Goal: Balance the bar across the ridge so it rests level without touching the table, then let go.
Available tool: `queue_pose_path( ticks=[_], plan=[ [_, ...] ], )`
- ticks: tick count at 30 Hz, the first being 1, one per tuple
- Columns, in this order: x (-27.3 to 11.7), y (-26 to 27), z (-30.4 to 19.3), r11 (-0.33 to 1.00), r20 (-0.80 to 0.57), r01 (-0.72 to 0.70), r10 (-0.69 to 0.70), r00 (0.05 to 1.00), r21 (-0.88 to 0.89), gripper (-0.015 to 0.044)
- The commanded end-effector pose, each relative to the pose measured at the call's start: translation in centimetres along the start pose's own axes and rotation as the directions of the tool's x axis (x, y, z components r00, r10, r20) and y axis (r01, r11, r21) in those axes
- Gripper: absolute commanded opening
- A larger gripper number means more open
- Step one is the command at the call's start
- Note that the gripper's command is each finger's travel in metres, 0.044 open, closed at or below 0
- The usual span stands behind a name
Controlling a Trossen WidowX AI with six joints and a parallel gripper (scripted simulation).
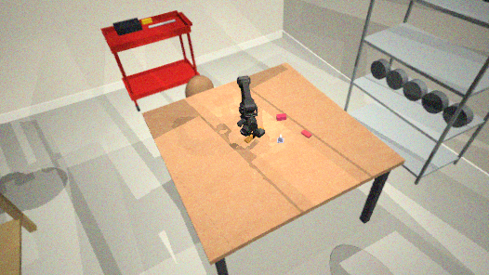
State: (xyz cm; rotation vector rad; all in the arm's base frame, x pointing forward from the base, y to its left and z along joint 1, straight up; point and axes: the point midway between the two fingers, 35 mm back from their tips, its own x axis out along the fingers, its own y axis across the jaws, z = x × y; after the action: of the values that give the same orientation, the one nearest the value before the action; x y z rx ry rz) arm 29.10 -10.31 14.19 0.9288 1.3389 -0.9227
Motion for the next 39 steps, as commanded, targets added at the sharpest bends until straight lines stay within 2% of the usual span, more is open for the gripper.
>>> queue_pose_path(
  ticks=[1,19,39],
  plan=[
    [-0.2,0.9,-0.6,0.998,-0.002,-0.003,0.003,1.000,0.061,0.0000],
    [-0.3,5.6,-5.3,0.905,-0.006,-0.004,0.007,1.000,0.426,0.0000],
    [-0.5,8.8,-12.3,0.651,-0.011,0.003,0.009,1.000,0.759,0.0000]
  ],
)
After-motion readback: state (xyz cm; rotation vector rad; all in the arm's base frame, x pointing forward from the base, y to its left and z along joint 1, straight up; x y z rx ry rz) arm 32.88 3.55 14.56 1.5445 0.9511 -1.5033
